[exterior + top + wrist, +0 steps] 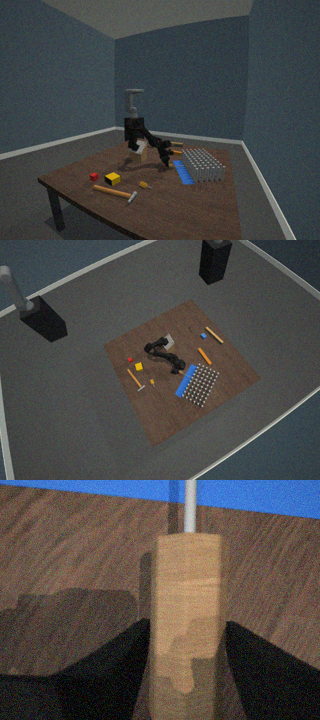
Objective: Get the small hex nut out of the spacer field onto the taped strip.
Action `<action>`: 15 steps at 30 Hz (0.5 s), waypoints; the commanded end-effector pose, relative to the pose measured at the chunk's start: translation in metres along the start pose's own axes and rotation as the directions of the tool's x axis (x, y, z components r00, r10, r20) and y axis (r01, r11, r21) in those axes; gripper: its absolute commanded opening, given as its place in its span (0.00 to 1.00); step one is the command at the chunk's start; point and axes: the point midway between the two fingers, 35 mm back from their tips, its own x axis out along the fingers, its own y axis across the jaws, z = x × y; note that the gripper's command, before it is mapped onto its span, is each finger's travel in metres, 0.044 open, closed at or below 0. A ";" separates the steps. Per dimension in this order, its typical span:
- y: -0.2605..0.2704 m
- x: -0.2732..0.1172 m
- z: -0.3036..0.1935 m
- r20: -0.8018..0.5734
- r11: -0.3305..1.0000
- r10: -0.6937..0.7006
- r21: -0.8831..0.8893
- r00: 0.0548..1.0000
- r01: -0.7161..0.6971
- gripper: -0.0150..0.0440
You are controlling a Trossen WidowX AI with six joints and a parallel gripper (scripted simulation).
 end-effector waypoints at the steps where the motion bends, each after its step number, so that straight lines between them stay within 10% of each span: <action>1: 0.000 -0.001 -0.002 0.003 1.000 0.000 -0.002 1.000 0.000 0.25; 15: 0.000 -0.004 -0.010 0.003 1.000 0.000 -0.003 1.000 0.000 0.25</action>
